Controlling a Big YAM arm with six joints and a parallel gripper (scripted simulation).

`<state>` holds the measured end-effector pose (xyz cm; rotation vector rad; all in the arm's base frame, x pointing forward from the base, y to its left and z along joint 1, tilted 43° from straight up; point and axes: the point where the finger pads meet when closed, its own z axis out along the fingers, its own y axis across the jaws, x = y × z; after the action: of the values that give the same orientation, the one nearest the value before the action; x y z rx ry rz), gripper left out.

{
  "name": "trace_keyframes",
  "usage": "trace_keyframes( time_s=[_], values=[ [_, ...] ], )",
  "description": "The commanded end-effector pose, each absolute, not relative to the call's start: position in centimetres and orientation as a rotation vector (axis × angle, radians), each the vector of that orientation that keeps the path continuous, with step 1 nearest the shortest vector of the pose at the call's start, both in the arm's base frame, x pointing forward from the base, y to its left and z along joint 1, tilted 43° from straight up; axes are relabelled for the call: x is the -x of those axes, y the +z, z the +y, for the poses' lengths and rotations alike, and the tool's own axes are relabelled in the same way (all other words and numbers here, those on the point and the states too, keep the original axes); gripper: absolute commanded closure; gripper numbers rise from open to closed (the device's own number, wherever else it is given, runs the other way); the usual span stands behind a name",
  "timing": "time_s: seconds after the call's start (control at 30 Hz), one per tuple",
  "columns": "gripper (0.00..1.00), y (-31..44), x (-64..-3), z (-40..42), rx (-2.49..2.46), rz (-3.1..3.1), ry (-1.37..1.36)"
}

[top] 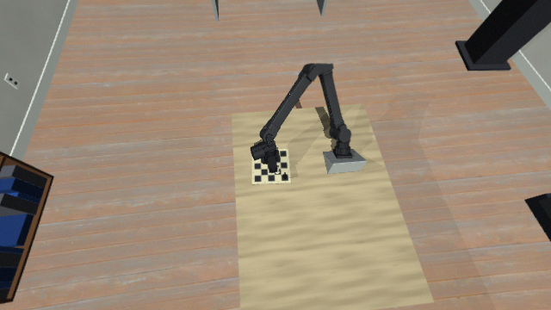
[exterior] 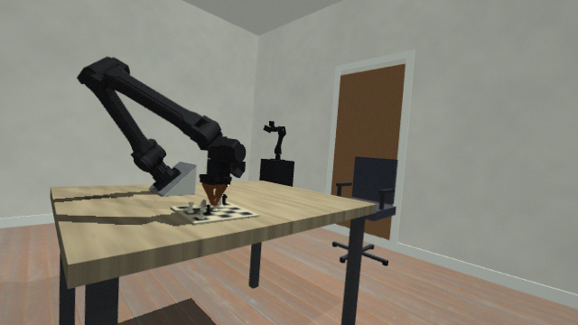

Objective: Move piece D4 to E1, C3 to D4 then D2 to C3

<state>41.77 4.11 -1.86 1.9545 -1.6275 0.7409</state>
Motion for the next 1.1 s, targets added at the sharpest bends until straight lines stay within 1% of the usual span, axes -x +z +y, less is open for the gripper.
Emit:
trace_keyframes(
  time_s=[0.0,0.17,0.23,0.43,0.5,0.8,0.87,0.9,1.07],
  values=[
    [1.0,-2.2,-42.5,3.6,-1.945,-1.634,0.738],
    [1.0,-1.8,-42.7,3.8,-1.937,-1.642,0.737],
    [1.0,-1.2,-43.1,5.8,-1.966,-1.636,0.761],
    [1.0,2.8,-43.0,8.7,-1.981,-1.664,0.783],
    [1.0,2.8,-43.0,8.7,-1.981,-1.664,0.783],
    [1.0,7.0,-42.3,12.5,-1.984,-1.668,0.78],
    [1.0,6.1,-42.1,12.6,-1.976,-1.644,0.763],
    [1.0,4.9,-40.6,10.4,-1.935,-1.625,0.722],
    [1.0,5.0,-40.7,10.1,-1.927,-1.634,0.72]
  ],
)
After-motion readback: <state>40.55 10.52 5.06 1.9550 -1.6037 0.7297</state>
